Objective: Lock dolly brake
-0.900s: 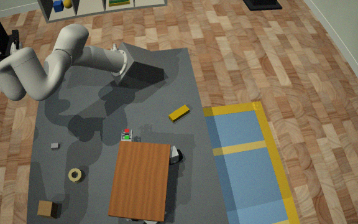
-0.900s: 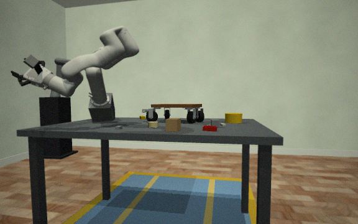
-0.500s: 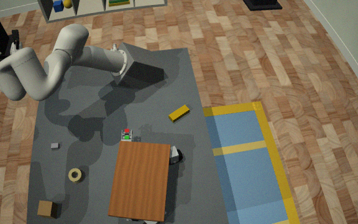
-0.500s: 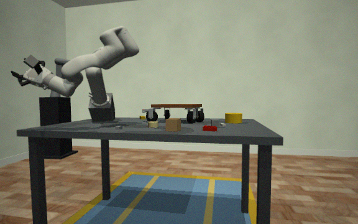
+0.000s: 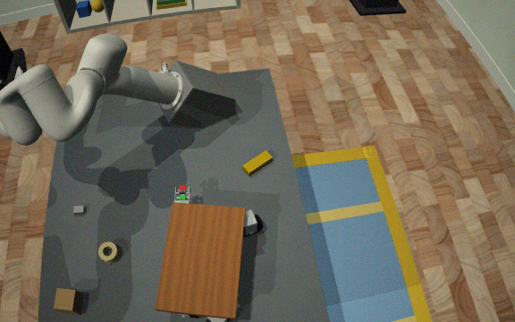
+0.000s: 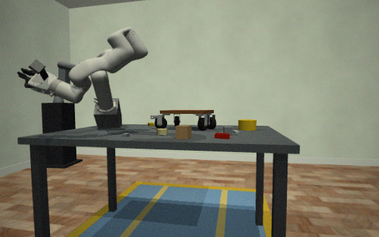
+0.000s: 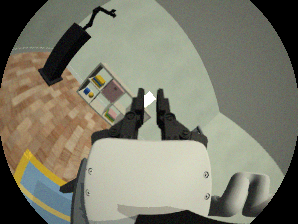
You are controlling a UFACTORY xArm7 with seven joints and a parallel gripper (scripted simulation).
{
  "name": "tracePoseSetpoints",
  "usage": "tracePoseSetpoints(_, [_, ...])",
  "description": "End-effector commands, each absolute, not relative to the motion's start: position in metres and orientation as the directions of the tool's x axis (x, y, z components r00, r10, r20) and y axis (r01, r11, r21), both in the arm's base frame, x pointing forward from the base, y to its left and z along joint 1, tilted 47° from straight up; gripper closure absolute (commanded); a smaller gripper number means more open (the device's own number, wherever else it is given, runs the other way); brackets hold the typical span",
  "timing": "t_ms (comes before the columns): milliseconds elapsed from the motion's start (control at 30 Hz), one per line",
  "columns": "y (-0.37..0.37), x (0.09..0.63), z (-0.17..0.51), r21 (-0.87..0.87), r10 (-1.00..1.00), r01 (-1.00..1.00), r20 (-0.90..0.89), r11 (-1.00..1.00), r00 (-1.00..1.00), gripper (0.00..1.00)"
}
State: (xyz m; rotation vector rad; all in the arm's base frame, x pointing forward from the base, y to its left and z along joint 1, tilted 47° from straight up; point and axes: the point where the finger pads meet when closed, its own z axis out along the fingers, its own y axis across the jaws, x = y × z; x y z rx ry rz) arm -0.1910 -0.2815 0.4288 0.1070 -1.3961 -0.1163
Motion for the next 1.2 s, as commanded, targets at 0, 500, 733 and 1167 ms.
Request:
tracePoseSetpoints(0, [-0.294, -0.147, 0.421, 0.091, -0.08, -0.077, 0.988, 0.993, 0.135, 1.0])
tracePoseSetpoints(500, [-0.298, 0.007, 0.378, -0.063, 0.039, -0.405, 0.997, 0.912, -0.066, 1.0])
tracePoseSetpoints(733, [-0.284, 0.061, 0.357, -0.109, 0.034, -0.514, 0.988, 0.851, -0.154, 1.0])
tracePoseSetpoints(1167, [-0.26, 0.115, 0.333, -0.152, -0.002, -0.62, 0.97, 0.77, -0.242, 1.0])
